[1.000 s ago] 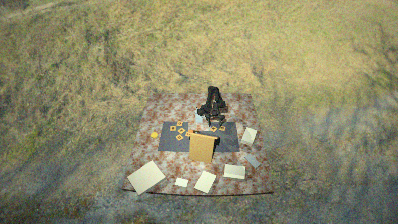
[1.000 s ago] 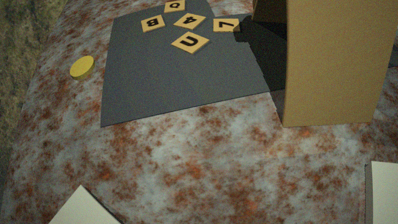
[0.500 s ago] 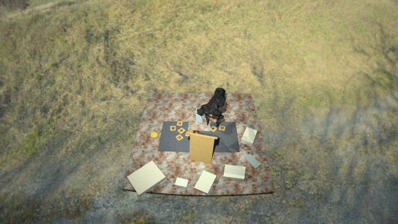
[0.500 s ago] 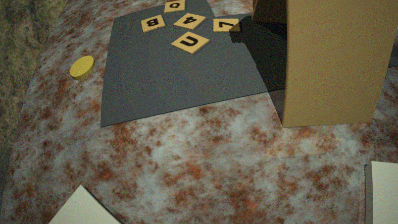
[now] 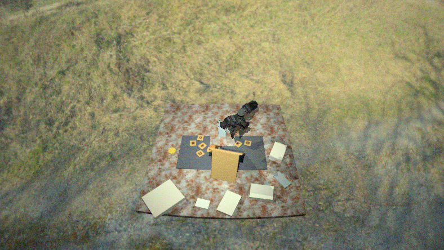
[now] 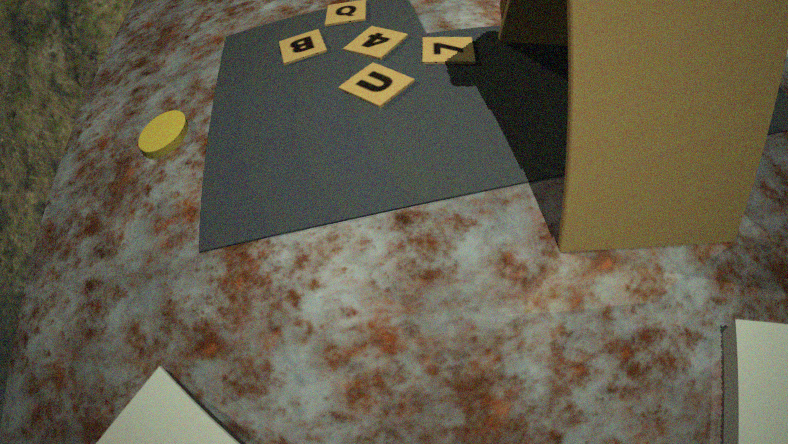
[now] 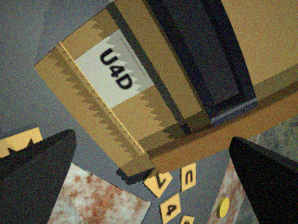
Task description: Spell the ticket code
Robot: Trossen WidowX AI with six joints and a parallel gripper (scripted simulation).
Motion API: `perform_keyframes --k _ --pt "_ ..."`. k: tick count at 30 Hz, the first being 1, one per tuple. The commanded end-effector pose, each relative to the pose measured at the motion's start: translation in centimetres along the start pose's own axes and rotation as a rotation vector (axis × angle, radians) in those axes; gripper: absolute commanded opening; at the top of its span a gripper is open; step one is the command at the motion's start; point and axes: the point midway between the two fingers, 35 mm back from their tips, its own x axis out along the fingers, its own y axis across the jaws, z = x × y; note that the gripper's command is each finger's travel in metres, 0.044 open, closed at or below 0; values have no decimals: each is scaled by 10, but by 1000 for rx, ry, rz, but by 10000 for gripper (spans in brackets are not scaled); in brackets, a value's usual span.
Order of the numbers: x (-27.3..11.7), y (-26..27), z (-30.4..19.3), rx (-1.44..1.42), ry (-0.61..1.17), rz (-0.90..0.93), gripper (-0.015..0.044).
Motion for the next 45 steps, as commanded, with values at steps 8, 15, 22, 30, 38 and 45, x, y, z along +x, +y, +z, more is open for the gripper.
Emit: perform_keyframes --k 8,15,22,30,38,45 --pt "-50 -52 30 -548 -212 -19 440" --pt "-50 -52 30 -548 -212 -19 440" --pt "-50 -52 30 -548 -212 -19 440" --pt "-60 -40 46 -547 -212 -18 440" --pt "-64 -34 52 -546 -212 -18 440" --pt "-54 -25 53 -543 -202 37 361"
